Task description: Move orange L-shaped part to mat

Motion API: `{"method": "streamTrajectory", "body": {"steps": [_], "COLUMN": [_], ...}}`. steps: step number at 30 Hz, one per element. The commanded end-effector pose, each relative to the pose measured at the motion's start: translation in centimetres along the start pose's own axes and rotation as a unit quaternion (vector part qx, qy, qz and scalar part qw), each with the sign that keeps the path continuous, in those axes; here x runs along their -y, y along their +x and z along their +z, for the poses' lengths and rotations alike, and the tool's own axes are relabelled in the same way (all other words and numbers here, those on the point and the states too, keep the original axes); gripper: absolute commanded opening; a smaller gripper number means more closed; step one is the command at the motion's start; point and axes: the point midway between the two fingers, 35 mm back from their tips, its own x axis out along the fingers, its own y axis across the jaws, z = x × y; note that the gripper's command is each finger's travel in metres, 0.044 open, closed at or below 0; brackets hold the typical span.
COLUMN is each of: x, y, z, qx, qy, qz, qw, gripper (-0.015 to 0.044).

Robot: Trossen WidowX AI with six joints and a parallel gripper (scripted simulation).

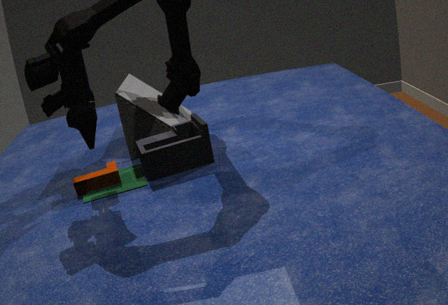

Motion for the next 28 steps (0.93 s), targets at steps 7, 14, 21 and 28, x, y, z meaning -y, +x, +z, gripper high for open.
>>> {"method": "streamTrajectory", "body": {"steps": [7, 14, 21, 28], "x": [0.13, 0.13, 0.13, 0.13], "y": [-4.96, -4.96, -4.96, -4.96], "z": [0.24, 0.24, 0.24, 0.24], "qx": [0.012, 0.012, 0.012, 0.012], "qy": [0.002, 0.002, 0.002, 0.002], "qz": [0.01, 0.01, 0.01, 0.01], "qw": [1.0, 1.0, 1.0, 1.0], "gripper": [0.04, 0.04, 0.04, 0.04]}}
